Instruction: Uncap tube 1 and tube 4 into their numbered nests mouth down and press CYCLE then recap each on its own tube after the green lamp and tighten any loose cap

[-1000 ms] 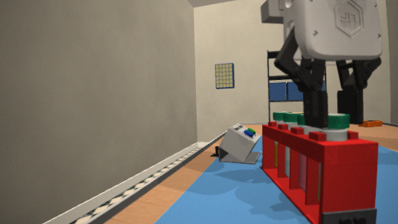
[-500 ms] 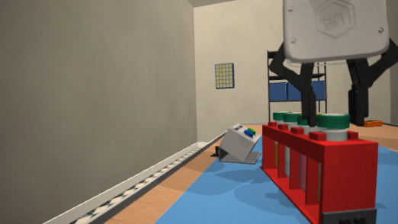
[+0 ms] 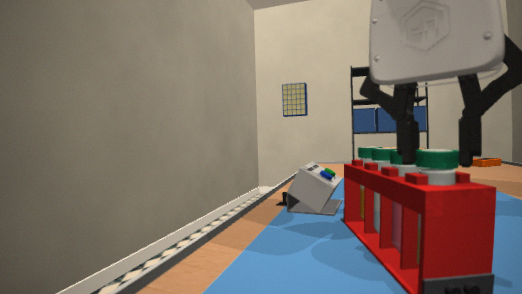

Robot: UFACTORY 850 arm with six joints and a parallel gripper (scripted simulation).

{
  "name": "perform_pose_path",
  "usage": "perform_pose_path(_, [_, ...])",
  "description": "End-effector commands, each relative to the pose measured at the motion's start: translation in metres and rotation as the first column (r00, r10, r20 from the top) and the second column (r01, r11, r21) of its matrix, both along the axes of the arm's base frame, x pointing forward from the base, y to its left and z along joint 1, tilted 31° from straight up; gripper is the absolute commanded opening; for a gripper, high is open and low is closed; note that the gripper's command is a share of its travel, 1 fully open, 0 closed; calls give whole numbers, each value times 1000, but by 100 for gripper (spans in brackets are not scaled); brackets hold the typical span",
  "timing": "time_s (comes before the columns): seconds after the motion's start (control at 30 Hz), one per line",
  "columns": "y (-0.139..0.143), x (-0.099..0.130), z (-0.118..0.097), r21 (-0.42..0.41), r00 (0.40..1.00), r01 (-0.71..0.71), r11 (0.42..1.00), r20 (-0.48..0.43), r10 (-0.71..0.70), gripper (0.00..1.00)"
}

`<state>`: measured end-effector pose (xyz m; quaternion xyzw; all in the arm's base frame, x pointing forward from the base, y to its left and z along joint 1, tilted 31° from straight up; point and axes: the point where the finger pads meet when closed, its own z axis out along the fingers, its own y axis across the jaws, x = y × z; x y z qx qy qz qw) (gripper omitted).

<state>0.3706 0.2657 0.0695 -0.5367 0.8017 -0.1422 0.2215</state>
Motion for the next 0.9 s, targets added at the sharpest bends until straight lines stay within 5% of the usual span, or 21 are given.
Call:
perform_pose_path(0.0, [0,0,0,21,1000,0,1000,10,0,0])
perform_pose_path(0.43, [0,0,0,21,1000,0,1000,10,0,0])
perform_pose_path(0.6, [0,0,0,-108,977,-211,971,3,213,0])
perform_pose_path(0.87, [0,0,0,-276,871,-482,831,-52,488,0])
